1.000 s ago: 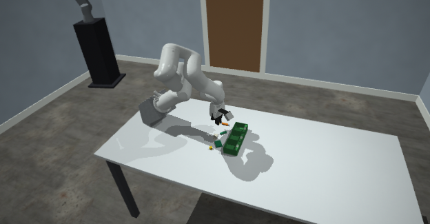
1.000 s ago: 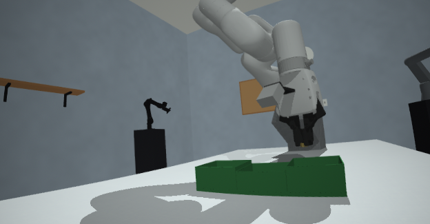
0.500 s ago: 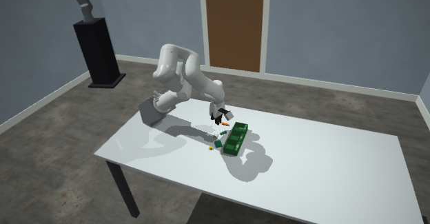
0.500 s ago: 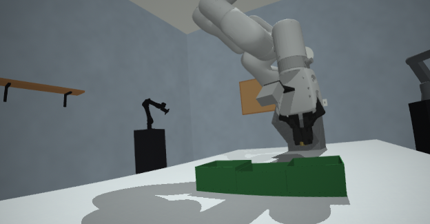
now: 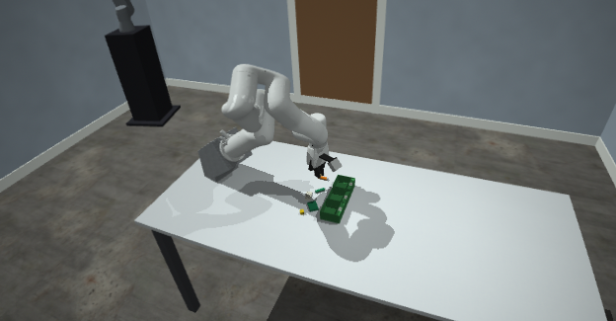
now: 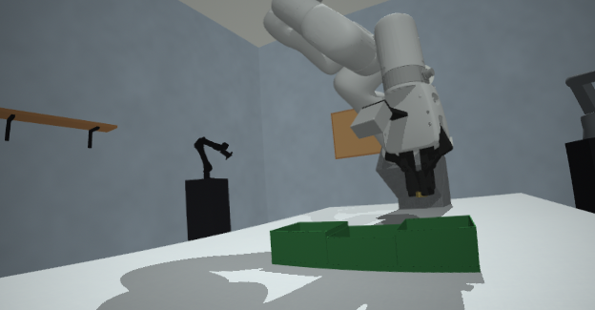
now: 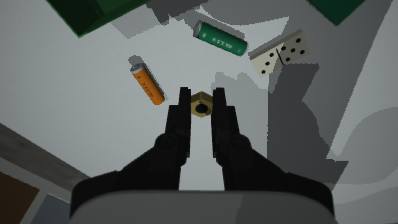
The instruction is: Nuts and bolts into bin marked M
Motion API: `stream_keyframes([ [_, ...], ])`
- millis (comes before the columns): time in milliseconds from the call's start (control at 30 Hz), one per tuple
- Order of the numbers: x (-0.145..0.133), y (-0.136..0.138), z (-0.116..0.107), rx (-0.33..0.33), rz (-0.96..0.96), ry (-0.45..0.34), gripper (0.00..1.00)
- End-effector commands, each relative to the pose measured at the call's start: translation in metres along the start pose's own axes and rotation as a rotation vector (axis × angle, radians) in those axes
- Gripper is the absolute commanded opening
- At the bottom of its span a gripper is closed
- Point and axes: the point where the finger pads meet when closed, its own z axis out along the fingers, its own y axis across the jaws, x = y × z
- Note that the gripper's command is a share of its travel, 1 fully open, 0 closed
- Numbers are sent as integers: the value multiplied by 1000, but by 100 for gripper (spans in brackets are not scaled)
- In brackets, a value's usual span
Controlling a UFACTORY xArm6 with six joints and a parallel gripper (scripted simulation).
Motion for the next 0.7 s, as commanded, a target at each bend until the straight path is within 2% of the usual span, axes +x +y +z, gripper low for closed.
stream_keyframes([
  [0,20,-16,3,-2,0,-1,0],
  [67,20,-16,3,-2,0,-1,0],
  [167,34,-26,3,-2,150,-1,0],
  [433,73,-55,3,5,343,-4,0],
  [500,73,-55,3,5,343,-4,0],
  [533,78,-59,3,7,419,-4,0],
  [667,84,-63,3,10,508,-7,0],
])
